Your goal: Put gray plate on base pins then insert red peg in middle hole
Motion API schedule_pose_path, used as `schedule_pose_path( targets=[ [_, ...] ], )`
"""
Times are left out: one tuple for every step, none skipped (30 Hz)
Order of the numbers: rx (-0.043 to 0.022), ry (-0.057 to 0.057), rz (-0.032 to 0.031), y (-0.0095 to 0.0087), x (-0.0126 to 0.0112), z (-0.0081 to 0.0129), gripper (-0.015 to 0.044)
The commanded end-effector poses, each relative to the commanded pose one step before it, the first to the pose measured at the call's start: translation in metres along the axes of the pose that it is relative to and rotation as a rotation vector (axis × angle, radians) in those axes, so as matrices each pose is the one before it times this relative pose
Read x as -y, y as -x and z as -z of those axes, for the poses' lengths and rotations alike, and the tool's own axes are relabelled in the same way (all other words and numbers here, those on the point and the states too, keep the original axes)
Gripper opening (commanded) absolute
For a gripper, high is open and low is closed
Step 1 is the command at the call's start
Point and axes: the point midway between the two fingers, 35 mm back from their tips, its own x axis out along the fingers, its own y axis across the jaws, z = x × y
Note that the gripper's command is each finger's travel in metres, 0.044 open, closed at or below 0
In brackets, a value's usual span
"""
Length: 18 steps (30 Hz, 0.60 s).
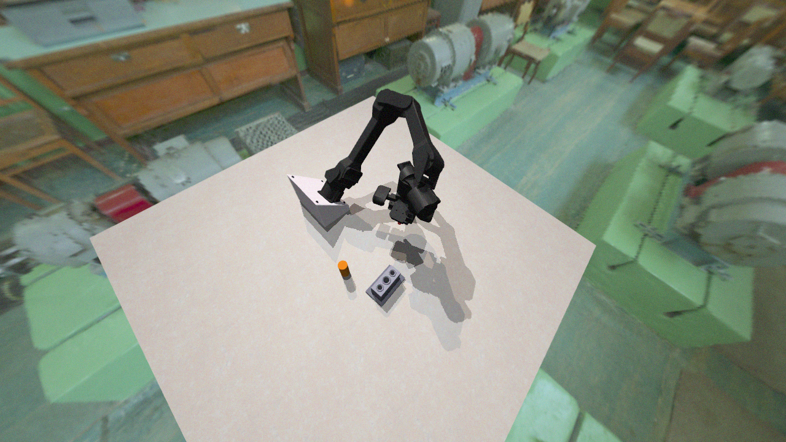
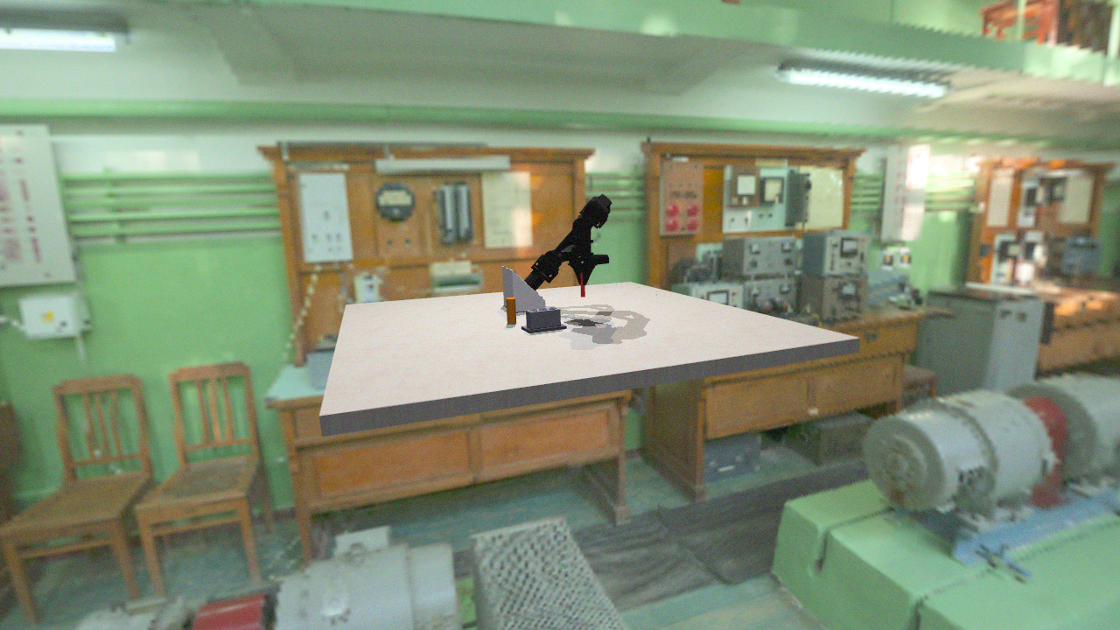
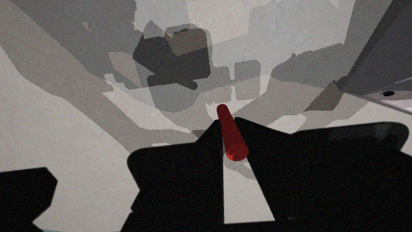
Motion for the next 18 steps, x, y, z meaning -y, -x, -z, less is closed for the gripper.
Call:
schedule_pose_path(
  targets=[
    [-0.00425, -0.004, 0.00494, 0.01436, -0.00008, -0.00212, 0.0],
    [0.00406, 0.004, -0.00487, -0.01115, -0.00032, 0.0017, 0.0],
    [0.00016, 0.0, 0.00004, 0.00026, -0.00069, -0.00122, 0.0],
    [0.00026, 0.0, 0.00007, 0.00043, -0.00114, -0.00204, 0.0],
    [0.0003, 0.0, 0.00008, 0.00051, -0.00136, -0.00248, 0.0],
    [0.00029, 0.0, 0.00008, 0.00049, -0.00133, -0.00251, 0.0],
    [0.00028, 0.0, 0.00008, 0.00048, -0.00131, -0.00253, 0.0],
    [0.00027, 0.0, 0.00008, 0.00047, -0.00129, -0.00255, 0.0],
    [0.00026, 0.0, 0.00008, 0.00045, -0.00126, -0.00258, 0.0],
    [0.00025, 0.0, 0.00007, 0.00044, -0.00124, -0.0026, 0.0],
    [0.00024, 0.0, 0.00007, 0.00043, -0.00121, -0.00262, 0.0],
    [0.00023, 0.0, 0.00007, 0.00041, -0.00118, -0.00264, 0.0],
    [0.00023, 0.0, 0.00007, 0.0004, -0.00116, -0.00266, 0.0],
    [0.00022, 0.0, 0.00007, 0.00038, -0.00113, -0.00268, 0.0],
    [0.00021, 0.0, 0.00007, 0.00037, -0.00111, -0.0027, 0.0],
    [0.0002, 0.0, 0.00006, 0.00036, -0.00108, -0.00272, 0.0],
    [0.00019, 0.0, 0.00006, 0.00034, -0.00105, -0.00274, 0.0],
    [0.00018, 0.0, 0.00006, 0.00033, -0.00103, -0.00276, 0.0]
  ],
)
